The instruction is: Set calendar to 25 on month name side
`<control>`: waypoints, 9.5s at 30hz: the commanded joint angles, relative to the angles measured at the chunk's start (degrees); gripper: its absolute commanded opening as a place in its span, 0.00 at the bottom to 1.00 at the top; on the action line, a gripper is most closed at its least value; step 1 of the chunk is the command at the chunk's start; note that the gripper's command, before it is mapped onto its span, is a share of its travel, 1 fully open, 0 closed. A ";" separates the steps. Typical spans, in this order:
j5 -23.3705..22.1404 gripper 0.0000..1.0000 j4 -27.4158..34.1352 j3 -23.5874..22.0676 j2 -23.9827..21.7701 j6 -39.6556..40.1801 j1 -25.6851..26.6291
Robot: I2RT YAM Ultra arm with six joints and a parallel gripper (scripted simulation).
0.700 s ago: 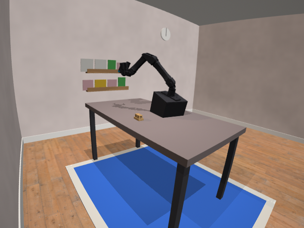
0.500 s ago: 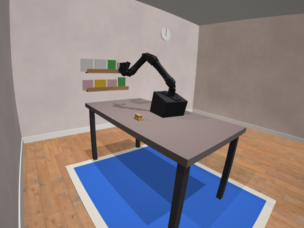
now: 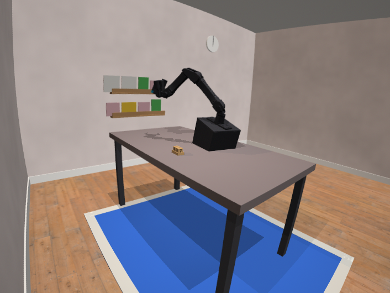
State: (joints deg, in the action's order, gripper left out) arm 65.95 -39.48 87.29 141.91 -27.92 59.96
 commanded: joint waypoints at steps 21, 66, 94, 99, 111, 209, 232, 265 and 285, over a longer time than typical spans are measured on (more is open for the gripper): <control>-26.37 1.00 28.38 -6.02 -11.72 9.97 -16.21; -80.62 1.00 87.02 -19.33 -33.52 30.30 -49.66; -81.20 1.00 85.79 -20.21 -32.73 16.27 -50.35; -81.19 1.00 84.79 -20.61 -32.17 8.54 -50.53; -81.18 1.00 81.34 -21.99 -30.26 -17.92 -51.15; -81.10 0.47 69.45 -25.87 -22.91 -63.27 -53.67; -81.06 0.47 64.79 -26.59 -19.27 -64.46 -54.82; -81.06 0.47 64.60 -26.61 -19.12 -64.51 -54.87; -81.06 0.47 64.56 -26.69 -19.15 -64.48 -54.83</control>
State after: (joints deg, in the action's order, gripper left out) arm -15.27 25.15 60.49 123.11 -92.40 4.99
